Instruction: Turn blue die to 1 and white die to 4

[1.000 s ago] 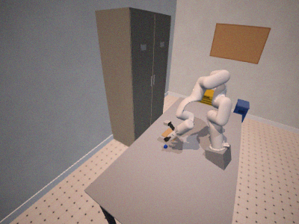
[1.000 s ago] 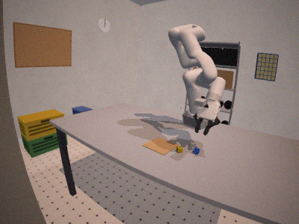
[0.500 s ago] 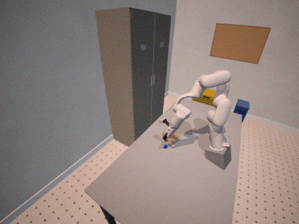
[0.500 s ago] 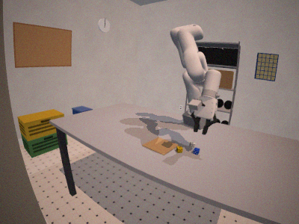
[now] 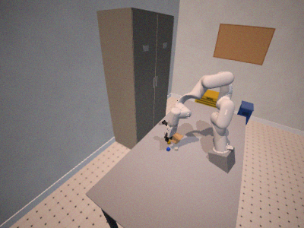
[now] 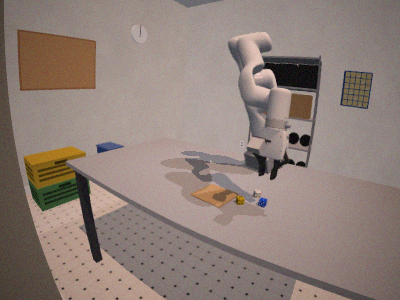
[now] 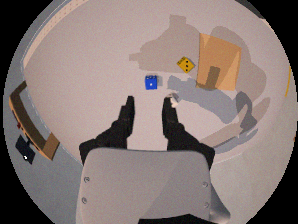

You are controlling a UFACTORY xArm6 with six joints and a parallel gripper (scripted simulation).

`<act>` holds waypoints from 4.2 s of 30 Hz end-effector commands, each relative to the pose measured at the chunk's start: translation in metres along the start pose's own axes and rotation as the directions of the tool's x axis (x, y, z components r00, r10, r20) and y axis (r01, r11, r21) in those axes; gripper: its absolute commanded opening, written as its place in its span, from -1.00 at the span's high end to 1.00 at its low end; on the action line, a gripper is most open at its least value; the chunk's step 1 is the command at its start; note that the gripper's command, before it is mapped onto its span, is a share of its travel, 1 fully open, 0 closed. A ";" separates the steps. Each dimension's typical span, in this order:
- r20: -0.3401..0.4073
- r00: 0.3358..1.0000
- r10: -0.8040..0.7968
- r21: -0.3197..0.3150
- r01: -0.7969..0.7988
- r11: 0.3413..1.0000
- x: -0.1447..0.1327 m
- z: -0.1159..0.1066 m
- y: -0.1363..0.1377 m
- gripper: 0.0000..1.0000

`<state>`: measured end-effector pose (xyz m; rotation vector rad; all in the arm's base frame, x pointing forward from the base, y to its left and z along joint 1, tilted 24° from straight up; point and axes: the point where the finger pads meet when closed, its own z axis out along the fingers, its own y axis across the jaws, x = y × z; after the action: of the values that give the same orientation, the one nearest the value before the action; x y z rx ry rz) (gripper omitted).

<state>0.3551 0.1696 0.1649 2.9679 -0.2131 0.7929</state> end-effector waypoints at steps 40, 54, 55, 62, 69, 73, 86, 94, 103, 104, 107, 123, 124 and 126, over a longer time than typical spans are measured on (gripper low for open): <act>0.101 0.906 0.412 -0.052 -0.409 0.911 0.003 0.003 0.000 -1.00; 0.076 0.709 0.701 -0.084 -0.696 0.713 0.001 0.007 0.001 -1.00; 0.074 0.695 0.715 -0.085 -0.710 0.699 0.001 0.007 0.001 -1.00; 0.059 0.575 0.816 -0.096 -0.810 0.578 0.000 0.009 0.001 -1.00; 0.044 0.449 0.892 -0.103 -0.886 0.452 0.000 0.011 0.001 -1.00; 0.029 0.325 0.945 -0.108 -0.939 0.326 -0.001 0.012 0.001 -1.00; -0.001 0.061 0.998 -0.112 -0.992 0.060 -0.003 0.015 0.002 -1.00; -0.028 -0.180 0.983 -0.108 -0.977 -0.182 -0.004 0.018 0.002 -1.00; -0.048 -0.364 0.930 -0.101 -0.925 -0.367 -0.005 0.020 0.002 -1.00; -0.053 -0.404 0.913 -0.099 -0.908 -0.407 -0.005 0.020 0.002 -1.00; -0.062 -0.491 0.869 -0.093 -0.864 -0.495 -0.006 0.021 0.002 -1.00; -0.093 -0.782 0.617 -0.063 -0.614 -0.787 -0.008 0.026 0.003 -1.00; -0.095 -0.798 0.596 -0.061 -0.592 -0.803 -0.008 0.026 0.003 -1.00; -0.097 -0.816 0.569 -0.058 -0.566 -0.822 -0.008 0.026 0.003 -1.00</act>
<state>0.3595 0.1646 0.1382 1.0074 -3.3214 0.3275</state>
